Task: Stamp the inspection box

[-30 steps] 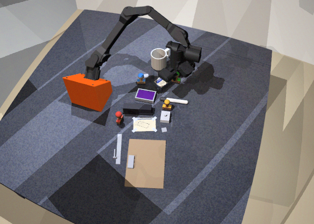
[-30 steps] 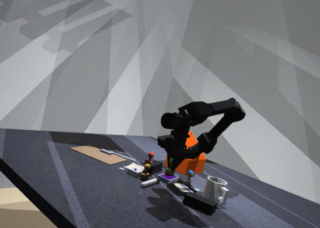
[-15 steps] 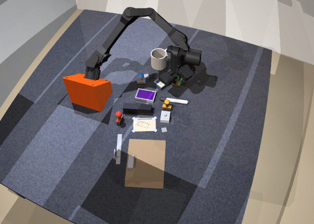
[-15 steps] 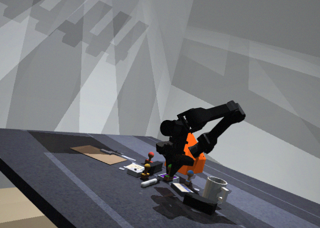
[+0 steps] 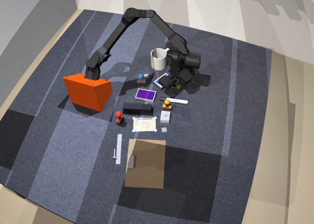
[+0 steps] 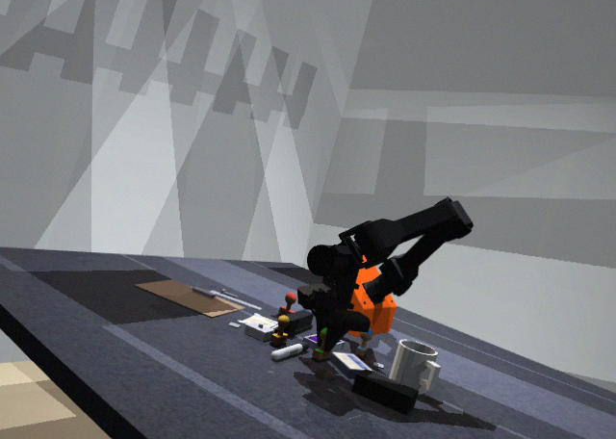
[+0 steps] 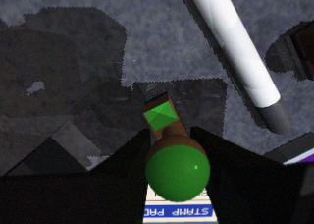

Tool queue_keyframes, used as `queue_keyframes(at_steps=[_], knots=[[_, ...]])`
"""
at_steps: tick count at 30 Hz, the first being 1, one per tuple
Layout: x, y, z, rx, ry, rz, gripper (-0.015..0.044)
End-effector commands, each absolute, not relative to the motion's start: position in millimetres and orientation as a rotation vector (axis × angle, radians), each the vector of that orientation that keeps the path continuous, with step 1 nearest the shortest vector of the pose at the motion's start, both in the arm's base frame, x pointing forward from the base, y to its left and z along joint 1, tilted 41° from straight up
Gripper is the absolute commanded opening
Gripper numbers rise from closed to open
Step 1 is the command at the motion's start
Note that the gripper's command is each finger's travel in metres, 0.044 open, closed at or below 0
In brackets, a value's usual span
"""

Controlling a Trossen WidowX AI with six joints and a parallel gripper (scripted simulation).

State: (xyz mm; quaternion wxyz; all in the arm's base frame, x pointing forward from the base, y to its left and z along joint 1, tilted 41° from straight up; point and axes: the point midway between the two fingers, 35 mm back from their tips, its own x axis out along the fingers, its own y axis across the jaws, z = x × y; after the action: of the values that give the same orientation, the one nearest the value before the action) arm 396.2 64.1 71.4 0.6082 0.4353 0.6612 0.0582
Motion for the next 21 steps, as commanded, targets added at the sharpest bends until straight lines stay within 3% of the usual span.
queue_keyframes(at_steps=[1,7,17,21], knots=[[396,68,66,1.011,1.528,0.132,0.0],[396,73,60,1.011,1.528,0.133,0.0],[396,72,63,1.007,1.529,0.136,0.0263],[397,64,71,1.006,1.529,0.134,0.0265]])
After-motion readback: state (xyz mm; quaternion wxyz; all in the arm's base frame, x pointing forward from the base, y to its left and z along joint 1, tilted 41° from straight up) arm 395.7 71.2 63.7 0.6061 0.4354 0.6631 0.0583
